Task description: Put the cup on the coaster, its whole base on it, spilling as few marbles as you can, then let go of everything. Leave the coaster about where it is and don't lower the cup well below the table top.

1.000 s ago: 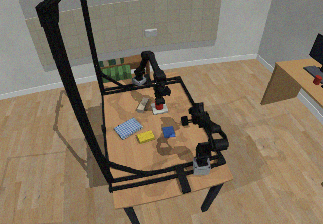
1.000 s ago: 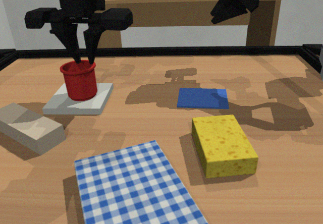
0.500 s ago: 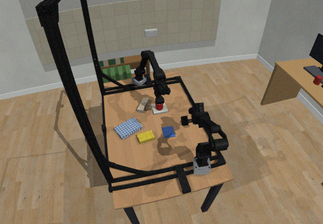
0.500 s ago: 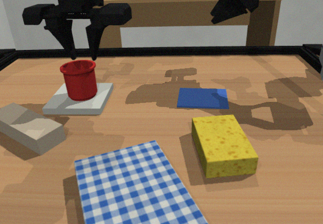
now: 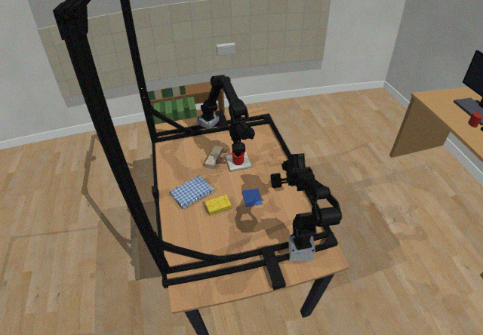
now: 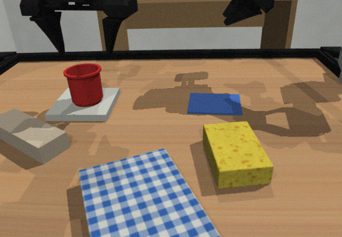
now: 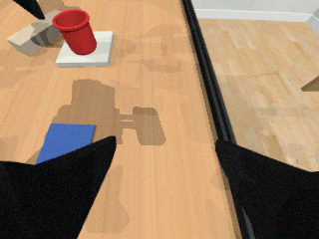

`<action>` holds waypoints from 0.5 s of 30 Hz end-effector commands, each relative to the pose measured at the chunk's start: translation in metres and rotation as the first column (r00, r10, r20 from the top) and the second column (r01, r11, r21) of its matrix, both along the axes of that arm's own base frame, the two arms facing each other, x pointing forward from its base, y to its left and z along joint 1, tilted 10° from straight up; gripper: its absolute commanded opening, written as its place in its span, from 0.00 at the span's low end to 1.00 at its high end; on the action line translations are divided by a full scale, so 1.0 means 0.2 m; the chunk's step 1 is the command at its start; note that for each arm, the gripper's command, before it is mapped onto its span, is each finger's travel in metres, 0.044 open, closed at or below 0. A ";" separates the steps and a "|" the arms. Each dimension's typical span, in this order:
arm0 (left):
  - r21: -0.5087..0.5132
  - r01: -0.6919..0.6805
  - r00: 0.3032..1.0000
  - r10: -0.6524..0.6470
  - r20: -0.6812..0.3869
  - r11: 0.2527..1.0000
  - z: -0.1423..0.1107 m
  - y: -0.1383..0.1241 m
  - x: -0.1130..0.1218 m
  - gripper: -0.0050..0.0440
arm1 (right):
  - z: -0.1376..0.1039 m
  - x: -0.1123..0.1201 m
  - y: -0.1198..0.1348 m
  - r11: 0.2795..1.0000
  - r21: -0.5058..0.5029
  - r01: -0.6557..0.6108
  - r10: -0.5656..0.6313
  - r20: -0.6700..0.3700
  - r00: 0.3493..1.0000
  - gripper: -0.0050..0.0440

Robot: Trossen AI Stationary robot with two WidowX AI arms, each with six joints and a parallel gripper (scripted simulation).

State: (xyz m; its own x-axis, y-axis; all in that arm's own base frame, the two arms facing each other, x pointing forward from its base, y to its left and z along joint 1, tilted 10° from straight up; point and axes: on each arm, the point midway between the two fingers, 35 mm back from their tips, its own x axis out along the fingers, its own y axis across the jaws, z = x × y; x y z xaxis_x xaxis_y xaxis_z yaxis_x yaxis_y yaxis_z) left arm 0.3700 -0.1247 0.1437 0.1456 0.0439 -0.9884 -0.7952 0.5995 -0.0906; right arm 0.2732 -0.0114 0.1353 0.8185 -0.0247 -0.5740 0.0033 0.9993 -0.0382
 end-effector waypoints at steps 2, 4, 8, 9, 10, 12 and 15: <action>-0.006 -0.004 1.000 0.004 0.022 1.000 0.11 -0.01 -0.01 1.00 | 0.00 0.00 0.00 1.000 0.000 0.000 0.000 -0.001 1.000 0.92; -0.006 -0.004 1.000 0.004 0.024 1.000 0.15 -0.01 -0.02 1.00 | 0.00 0.00 0.00 1.000 0.000 0.000 0.000 -0.001 1.000 0.92; -0.007 -0.005 1.000 0.005 0.027 1.000 0.23 -0.01 -0.06 1.00 | 0.00 0.00 0.00 1.000 0.000 0.000 0.000 -0.001 1.000 0.92; -0.007 -0.005 1.000 0.005 0.027 1.000 0.23 -0.01 -0.06 1.00 | 0.00 0.00 0.00 1.000 0.000 0.000 0.000 -0.001 1.000 0.92; -0.007 -0.005 1.000 0.005 0.027 1.000 0.23 0.00 -0.07 1.00 | 0.00 0.00 0.00 1.000 0.000 0.000 0.000 -0.001 1.000 0.92; -0.007 -0.005 1.000 0.005 0.027 1.000 0.23 0.00 -0.07 1.00 | 0.00 0.00 0.00 1.000 0.000 0.000 0.000 -0.001 1.000 0.92; -0.007 -0.005 1.000 0.005 0.027 1.000 0.23 0.00 -0.08 1.00 | 0.00 0.00 0.00 1.000 0.000 0.000 0.000 -0.001 1.000 0.92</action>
